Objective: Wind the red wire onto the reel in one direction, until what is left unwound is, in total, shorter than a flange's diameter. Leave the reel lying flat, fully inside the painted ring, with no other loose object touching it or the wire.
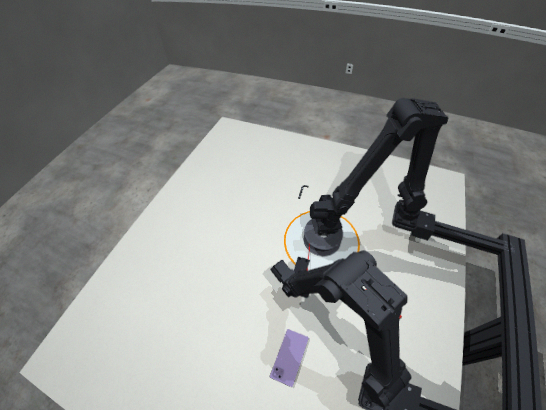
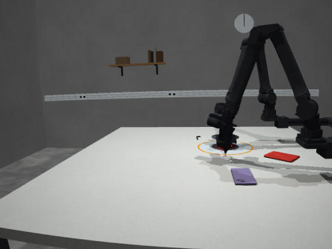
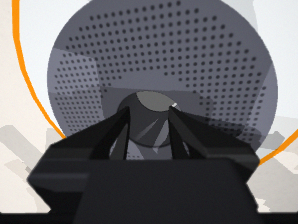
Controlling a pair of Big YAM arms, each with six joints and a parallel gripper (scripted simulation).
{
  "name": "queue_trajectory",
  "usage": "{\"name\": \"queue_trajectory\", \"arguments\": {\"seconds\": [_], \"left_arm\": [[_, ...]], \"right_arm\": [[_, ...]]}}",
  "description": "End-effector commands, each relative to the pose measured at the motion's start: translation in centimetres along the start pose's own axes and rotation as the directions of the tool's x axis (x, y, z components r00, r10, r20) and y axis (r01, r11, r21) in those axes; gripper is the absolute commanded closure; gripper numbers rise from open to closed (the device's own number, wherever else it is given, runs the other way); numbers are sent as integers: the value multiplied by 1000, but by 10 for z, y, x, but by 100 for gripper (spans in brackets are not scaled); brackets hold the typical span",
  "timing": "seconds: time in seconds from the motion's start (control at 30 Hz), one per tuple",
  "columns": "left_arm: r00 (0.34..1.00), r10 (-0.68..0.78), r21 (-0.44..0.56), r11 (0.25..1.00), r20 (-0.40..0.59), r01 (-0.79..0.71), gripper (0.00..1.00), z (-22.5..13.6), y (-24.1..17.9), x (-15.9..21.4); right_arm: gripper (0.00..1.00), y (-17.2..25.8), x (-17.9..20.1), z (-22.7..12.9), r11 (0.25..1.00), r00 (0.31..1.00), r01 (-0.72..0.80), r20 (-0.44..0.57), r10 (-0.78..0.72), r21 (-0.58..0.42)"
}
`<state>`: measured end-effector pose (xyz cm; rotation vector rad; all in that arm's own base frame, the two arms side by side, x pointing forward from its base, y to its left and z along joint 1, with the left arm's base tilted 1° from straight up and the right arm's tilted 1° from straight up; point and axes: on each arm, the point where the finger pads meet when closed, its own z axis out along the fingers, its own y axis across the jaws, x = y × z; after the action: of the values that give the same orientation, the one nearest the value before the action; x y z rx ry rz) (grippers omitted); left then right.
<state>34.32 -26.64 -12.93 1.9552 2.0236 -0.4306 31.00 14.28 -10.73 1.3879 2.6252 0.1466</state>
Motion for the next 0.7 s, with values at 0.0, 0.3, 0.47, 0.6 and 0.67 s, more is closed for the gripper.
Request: {"name": "queue_trajectory", "arguments": {"seconds": [0.0,0.3,0.47,0.6,0.67], "left_arm": [[1000,14,14,1000,6,-15,100,10,-7,3],[998,69,41,997,-3,-69,100,10,-12,10],[997,73,41,997,-3,-73,100,9,-13,13],[996,90,41,995,-3,-90,100,9,-13,14],[996,95,41,995,-4,-94,100,9,-13,15]], "right_arm": [[69,-22,6,15,940,945,-325,2,327,102],[100,-22,6,15,813,829,-554,29,558,182],[100,-22,6,15,848,864,-498,17,504,183],[100,-22,6,15,982,994,-83,-63,94,171],[100,-22,6,15,987,997,27,-77,-15,156]]}}
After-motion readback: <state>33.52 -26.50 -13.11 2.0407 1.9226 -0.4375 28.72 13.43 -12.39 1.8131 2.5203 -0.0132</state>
